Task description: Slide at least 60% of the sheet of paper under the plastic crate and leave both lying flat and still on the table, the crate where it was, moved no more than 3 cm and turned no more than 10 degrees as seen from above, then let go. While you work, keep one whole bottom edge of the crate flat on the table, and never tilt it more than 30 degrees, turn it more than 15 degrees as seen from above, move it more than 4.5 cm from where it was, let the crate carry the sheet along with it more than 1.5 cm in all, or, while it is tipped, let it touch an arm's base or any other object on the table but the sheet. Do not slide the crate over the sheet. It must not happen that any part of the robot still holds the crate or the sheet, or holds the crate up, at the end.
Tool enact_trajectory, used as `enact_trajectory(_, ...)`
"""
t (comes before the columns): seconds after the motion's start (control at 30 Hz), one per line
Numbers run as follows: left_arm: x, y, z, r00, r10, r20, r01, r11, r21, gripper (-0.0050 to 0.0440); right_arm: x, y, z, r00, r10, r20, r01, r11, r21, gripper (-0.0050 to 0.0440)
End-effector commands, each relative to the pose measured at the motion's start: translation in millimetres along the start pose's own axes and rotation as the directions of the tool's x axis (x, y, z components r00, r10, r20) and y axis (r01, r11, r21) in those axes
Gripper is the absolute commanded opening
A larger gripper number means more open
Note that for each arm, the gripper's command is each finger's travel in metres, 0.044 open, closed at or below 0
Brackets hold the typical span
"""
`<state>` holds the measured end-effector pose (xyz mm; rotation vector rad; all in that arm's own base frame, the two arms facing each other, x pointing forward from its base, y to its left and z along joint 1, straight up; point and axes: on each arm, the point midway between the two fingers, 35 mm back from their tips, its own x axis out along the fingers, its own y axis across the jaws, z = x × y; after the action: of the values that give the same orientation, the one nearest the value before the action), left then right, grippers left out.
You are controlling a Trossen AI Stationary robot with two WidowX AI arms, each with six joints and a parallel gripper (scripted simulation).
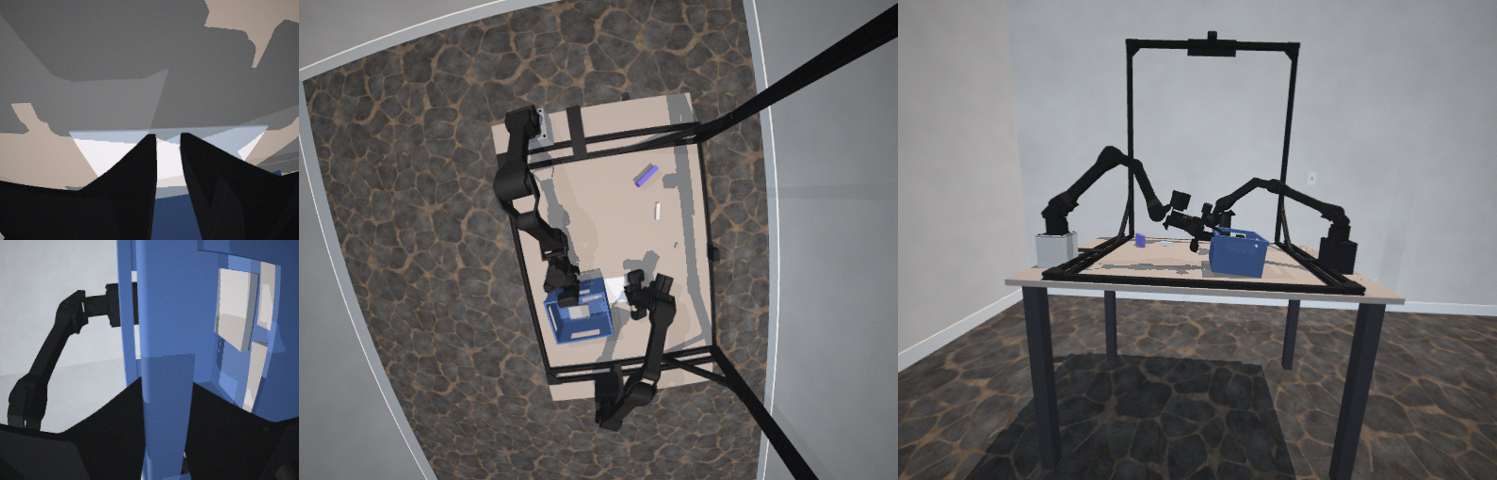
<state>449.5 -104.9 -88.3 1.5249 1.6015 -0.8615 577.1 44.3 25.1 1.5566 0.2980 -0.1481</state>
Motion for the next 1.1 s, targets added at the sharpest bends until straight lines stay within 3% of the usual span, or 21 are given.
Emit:
enact_trajectory(0.0, 13, -6, -5, 1.0, -0.025, -0.01, 0.025, 1.0, 0.007, 0.006, -2, 42, -1, 0.995, 0.1, -0.003, -0.1, 0.995, -0.001, 0.0)
enact_trajectory(1.07, 22, -8, -21, 1.0, -0.025, -0.011, 0.025, 1.0, 0.007, 0.006, -2, 42, -1, 0.995, 0.1, -0.003, -0.1, 0.995, -0.001, 0.0)
